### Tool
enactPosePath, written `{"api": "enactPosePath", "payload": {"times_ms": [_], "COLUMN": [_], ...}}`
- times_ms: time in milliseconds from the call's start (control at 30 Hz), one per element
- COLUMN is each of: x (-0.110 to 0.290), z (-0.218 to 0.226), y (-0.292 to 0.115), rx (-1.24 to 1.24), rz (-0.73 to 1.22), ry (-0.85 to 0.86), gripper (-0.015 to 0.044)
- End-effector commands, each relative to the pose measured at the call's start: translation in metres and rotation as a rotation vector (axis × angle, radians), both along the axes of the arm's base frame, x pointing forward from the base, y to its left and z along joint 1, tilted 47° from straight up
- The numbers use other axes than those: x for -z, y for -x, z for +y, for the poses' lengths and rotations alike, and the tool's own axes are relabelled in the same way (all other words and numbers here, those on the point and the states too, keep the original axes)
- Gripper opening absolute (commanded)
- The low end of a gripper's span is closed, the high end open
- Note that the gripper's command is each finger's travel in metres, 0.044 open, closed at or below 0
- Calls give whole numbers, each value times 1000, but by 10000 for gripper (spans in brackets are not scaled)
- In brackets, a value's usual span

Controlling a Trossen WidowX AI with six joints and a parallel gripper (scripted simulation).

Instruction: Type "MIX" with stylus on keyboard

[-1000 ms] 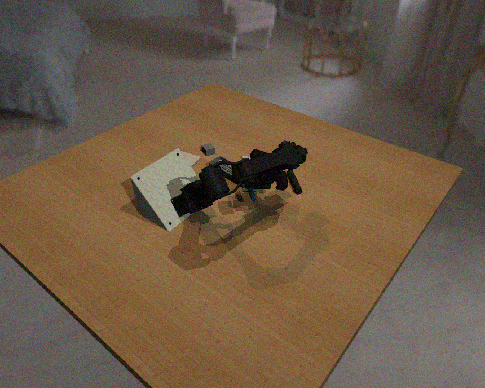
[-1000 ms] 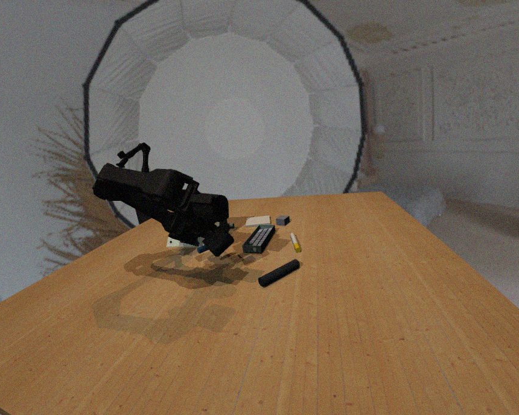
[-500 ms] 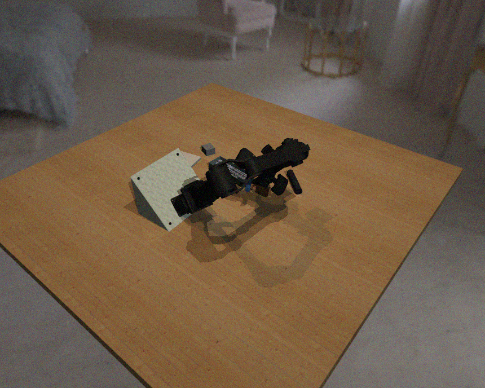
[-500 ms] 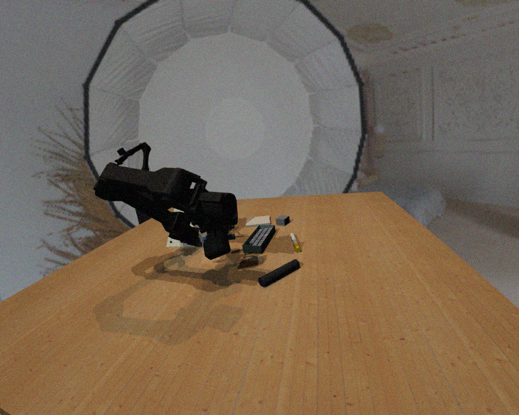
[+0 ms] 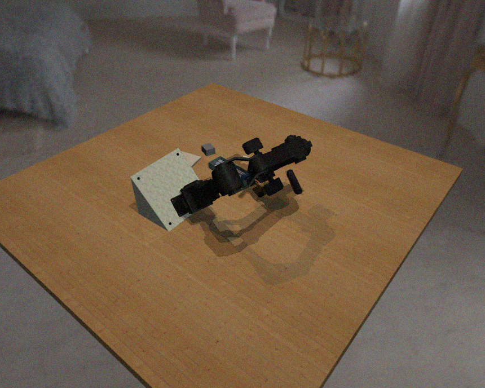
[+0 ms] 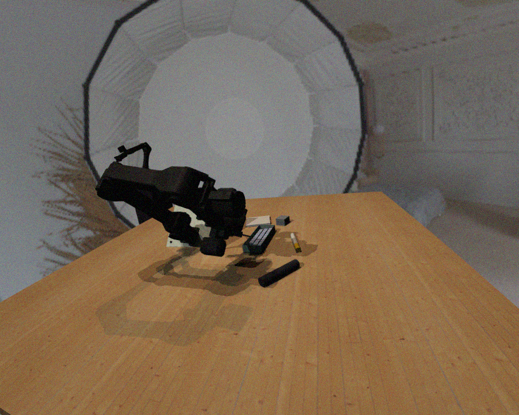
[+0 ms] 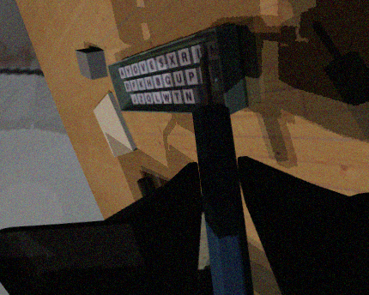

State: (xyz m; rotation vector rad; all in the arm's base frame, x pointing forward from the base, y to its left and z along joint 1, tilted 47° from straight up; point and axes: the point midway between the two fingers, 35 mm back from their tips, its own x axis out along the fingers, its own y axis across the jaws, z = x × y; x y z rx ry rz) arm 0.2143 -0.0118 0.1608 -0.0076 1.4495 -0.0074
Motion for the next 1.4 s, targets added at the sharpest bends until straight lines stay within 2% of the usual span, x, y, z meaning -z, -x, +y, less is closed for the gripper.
{"api": "enactPosePath", "payload": {"times_ms": [0,1367], "x": [2,9], "z": [6,57], "y": [-7,-52], "rx": [140,1457], "rz": [8,203], "ry": [-45,-356], "gripper": [0,0]}}
